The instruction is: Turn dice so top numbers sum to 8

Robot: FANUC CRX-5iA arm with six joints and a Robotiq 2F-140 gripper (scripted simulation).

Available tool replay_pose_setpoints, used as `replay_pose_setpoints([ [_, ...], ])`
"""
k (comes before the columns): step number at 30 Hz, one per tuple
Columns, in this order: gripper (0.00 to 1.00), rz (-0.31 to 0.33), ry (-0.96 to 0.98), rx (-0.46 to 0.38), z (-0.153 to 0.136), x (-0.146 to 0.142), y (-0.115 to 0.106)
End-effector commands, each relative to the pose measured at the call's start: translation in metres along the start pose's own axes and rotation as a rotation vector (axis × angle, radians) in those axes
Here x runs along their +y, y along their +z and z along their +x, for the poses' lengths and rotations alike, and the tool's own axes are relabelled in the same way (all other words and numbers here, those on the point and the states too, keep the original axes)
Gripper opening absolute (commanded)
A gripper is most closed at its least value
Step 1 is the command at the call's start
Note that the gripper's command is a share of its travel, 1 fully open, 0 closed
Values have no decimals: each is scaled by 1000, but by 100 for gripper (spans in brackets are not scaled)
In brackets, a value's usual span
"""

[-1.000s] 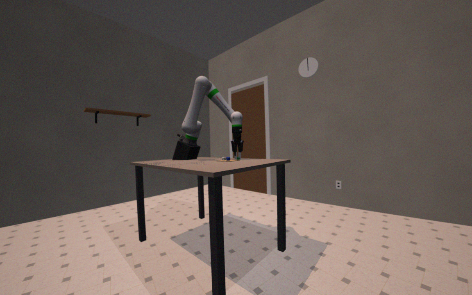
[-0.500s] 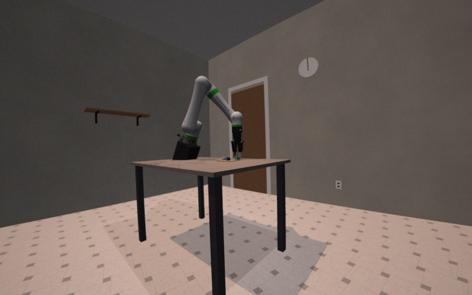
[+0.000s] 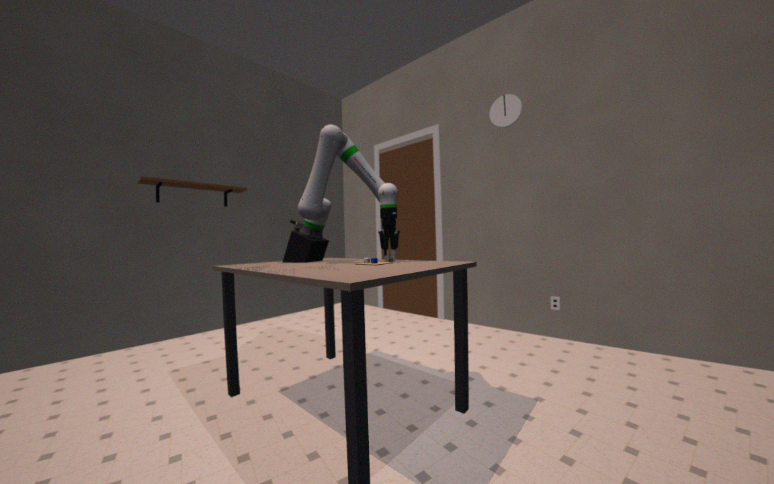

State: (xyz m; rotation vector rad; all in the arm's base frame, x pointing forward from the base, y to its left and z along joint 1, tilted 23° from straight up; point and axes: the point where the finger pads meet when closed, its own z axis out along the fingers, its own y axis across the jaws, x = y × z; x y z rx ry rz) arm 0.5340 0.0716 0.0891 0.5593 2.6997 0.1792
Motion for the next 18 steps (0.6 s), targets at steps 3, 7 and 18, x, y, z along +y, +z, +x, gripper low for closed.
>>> replay_pose_setpoints([
  [3, 25, 0, 0, 0, 0, 0, 0],
  [7, 13, 0, 0, 0, 0, 0, 0],
  [18, 13, 0, 0, 0, 0, 0, 0],
])
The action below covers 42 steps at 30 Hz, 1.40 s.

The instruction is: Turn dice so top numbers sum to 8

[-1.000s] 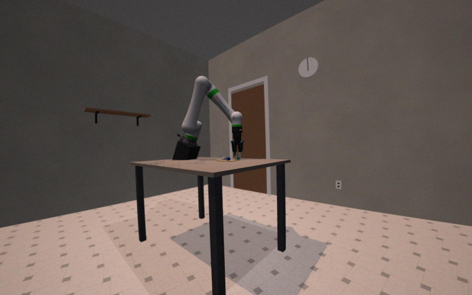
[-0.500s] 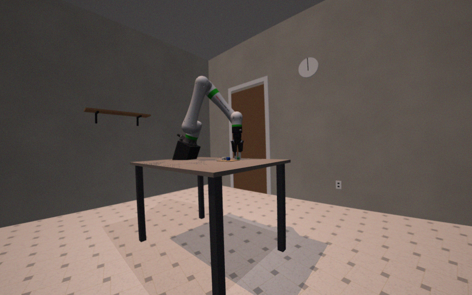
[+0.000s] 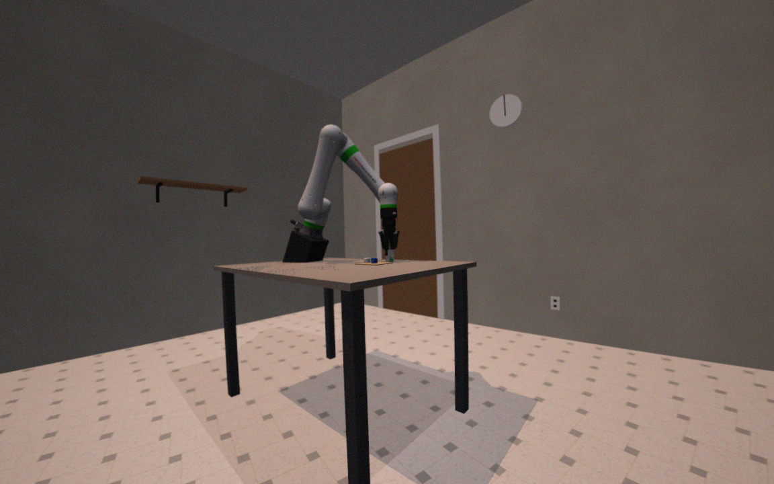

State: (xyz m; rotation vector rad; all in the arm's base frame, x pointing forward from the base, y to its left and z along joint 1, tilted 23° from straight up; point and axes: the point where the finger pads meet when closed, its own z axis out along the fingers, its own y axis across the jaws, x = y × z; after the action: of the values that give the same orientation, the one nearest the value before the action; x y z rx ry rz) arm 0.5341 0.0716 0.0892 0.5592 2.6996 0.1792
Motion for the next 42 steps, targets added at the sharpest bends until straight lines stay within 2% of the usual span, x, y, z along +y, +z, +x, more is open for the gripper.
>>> replay_pose_setpoints([
  [1, 13, 0, 0, 0, 0, 0, 0],
  [23, 13, 0, 0, 0, 0, 0, -3],
  [27, 13, 0, 0, 0, 0, 0, -19],
  [31, 13, 0, 0, 0, 0, 0, -47],
  [33, 13, 0, 0, 0, 0, 0, -47],
  [38, 13, 0, 0, 0, 0, 0, -83],
  [42, 13, 0, 0, 0, 0, 0, -98],
])
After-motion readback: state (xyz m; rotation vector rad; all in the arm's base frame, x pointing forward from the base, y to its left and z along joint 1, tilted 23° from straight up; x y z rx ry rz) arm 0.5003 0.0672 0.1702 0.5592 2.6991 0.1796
